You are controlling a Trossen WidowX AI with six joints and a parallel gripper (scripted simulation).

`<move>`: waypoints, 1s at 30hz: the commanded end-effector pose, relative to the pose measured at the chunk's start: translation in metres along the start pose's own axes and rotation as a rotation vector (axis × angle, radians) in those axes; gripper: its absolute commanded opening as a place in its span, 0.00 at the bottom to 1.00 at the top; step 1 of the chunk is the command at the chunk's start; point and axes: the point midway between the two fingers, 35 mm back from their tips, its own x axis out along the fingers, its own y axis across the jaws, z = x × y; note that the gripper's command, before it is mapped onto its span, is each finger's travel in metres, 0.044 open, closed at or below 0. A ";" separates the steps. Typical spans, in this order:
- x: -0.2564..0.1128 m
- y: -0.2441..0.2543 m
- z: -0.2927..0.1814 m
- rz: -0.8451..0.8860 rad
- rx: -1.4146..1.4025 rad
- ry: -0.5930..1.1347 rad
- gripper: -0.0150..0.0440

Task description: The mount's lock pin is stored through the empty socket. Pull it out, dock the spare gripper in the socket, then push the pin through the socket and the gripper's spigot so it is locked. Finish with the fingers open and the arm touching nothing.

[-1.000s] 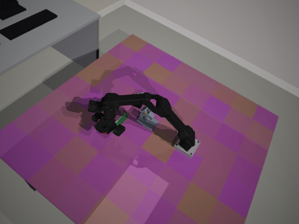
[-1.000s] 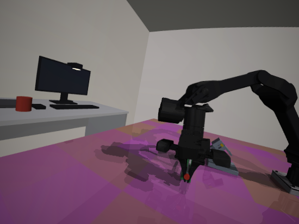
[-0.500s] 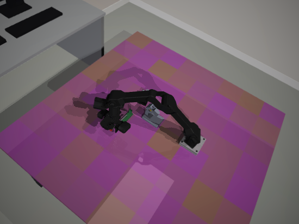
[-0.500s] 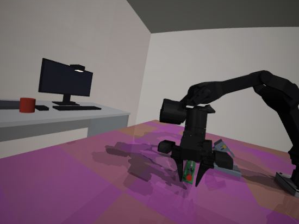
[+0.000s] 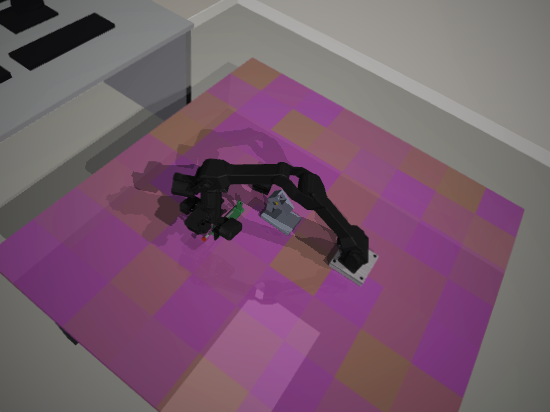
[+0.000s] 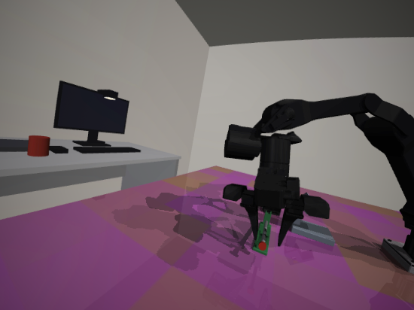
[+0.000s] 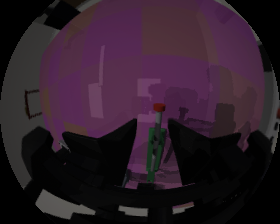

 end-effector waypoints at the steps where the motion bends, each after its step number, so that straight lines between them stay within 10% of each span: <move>1: -0.011 0.001 0.001 -0.001 0.000 0.000 0.59; 16: -0.046 0.008 0.005 0.015 0.003 0.007 0.59; 21: -0.038 0.008 0.004 0.016 0.003 0.008 0.82; 30: -0.105 0.009 -0.049 -0.121 -0.025 0.018 0.56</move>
